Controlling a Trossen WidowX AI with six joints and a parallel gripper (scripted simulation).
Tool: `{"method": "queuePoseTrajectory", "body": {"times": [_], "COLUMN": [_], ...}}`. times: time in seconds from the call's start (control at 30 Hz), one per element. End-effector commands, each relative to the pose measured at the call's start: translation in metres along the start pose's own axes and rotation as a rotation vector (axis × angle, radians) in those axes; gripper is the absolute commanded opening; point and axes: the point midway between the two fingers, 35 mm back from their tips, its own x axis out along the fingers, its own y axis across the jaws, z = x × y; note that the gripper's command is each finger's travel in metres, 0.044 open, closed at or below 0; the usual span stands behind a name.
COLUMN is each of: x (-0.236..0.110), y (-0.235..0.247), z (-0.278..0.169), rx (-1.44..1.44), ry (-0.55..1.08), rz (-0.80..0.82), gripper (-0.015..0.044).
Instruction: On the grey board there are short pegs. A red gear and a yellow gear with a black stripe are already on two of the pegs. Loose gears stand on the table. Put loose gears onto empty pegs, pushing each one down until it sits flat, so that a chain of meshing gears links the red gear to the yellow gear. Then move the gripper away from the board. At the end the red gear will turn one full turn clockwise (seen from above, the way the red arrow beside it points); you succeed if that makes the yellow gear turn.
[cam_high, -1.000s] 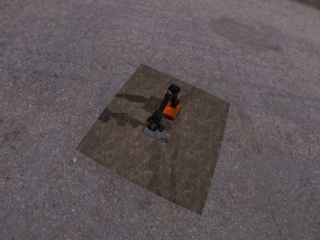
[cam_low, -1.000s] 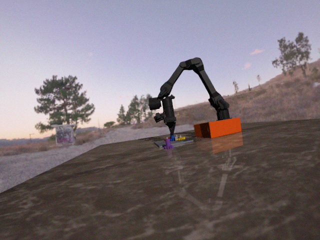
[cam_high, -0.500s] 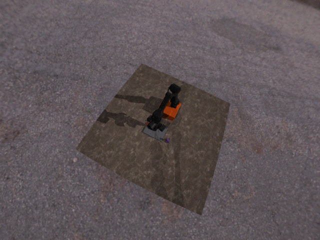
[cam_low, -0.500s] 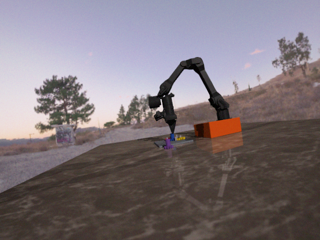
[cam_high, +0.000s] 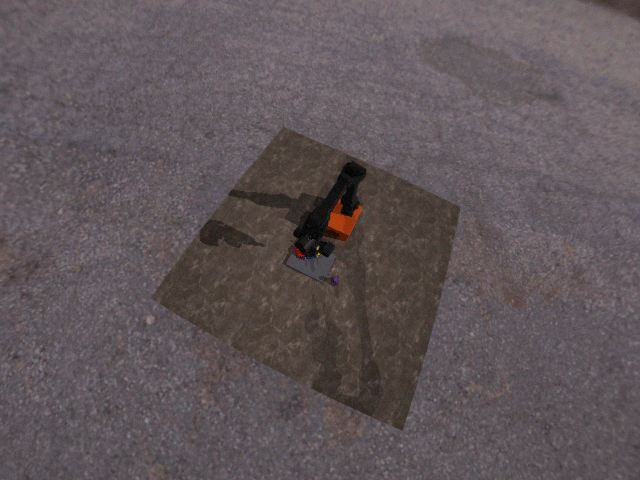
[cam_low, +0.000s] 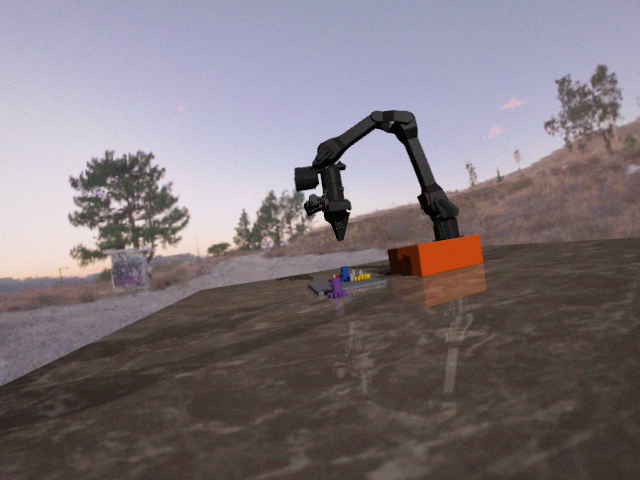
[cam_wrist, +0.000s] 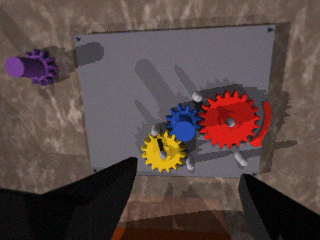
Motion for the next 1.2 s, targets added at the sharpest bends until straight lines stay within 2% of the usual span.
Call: {"method": "queuePoseTrajectory", "body": {"times": [0.0, 0.07, 1.17], "x": [-0.0104, -0.0104, -0.0104], "y": [0.0, 0.0, 0.0], "z": [-0.0015, -0.0015, -0.0015], "rx": [0.003, 0.003, 0.003], "ry": [0.001, 0.001, 0.001], "rz": [-0.001, -0.001, -0.001], "gripper": [0.0402, 0.044, 0.044]}}
